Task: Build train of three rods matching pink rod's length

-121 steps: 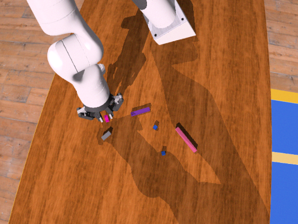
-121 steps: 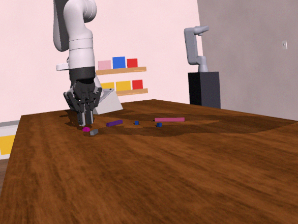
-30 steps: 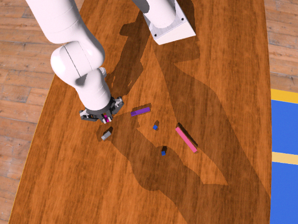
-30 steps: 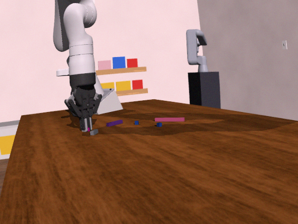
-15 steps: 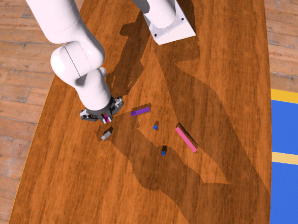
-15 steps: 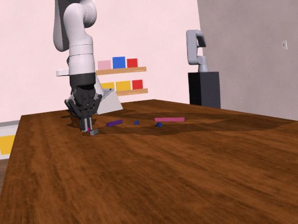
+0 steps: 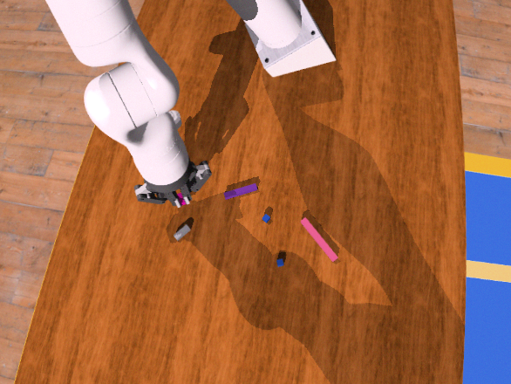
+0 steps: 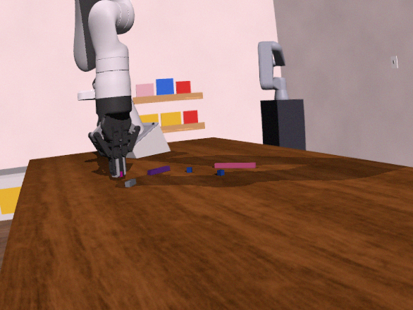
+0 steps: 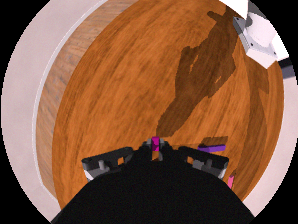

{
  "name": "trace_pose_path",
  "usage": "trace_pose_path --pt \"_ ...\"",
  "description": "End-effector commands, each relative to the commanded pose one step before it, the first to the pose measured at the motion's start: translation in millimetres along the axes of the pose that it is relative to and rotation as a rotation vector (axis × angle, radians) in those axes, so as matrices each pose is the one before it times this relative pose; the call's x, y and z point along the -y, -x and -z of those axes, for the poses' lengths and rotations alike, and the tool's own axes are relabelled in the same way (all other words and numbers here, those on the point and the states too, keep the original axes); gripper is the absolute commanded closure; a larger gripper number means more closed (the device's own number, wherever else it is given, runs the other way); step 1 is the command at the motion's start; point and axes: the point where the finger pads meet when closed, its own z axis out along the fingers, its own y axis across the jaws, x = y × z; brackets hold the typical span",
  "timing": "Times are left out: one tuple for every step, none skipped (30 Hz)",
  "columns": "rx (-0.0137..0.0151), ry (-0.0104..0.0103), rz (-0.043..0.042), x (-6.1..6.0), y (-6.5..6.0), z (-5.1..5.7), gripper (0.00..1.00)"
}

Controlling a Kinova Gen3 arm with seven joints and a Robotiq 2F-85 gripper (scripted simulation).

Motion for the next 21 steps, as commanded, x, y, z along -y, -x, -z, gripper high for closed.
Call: trace_pose_path --pt "0.01497 -0.00002 -0.00195 0.70 4.08 10.86 0.95" --pt "0.00000 0.00000 0.00000 0.00 0.00 3.78 0.95" --pt "0.00001 -0.00002 -0.00001 0.01 0.01 4.08 0.95" --pt "0.00000 -0.00001 0.00000 0.00 0.00 4.34 0.95" --pt "0.00000 0.00000 0.00000 0.00 0.00 4.59 0.95" --pt "0.00000 0.00000 0.00000 0.00 0.00 4.80 0.95" --pt "0.00000 0.00000 0.00000 0.00 0.00 4.97 0.95" --pt "0.00000 0.00000 0.00000 0.00 0.00 5.10 0.95" --pt "0.00000 0.00000 0.00000 0.00 0.00 5.19 0.95" --pt "0.00000 0.00000 0.00000 0.00 0.00 5.13 0.95" --pt "0.00000 0.00000 0.00000 0.00 0.00 4.94 0.95" --pt "0.00000 0.00000 0.00000 0.00 0.00 0.00 0.95" --pt "0.00000 0.00000 0.00000 0.00 0.00 0.00 0.95" --pt "0.00000 0.00000 0.00000 0.00 0.00 4.70 0.95" --pt "0.00000 0.00001 0.00000 0.00 0.00 4.40 0.95" --pt "0.00000 0.00002 0.00001 -0.01 0.00 4.07 0.95" --pt "0.00000 0.00000 0.00000 0.00 0.00 3.71 0.95" --pt "0.00000 -0.00003 -0.00001 0.01 0.01 3.31 0.95" --pt "0.00000 0.00003 0.00001 -0.01 -0.01 2.91 0.95" --pt "0.00000 -0.00002 -0.00001 0.01 0.01 2.48 0.95" --pt "0.00000 0.00004 0.00001 -0.01 -0.01 2.06 0.95"
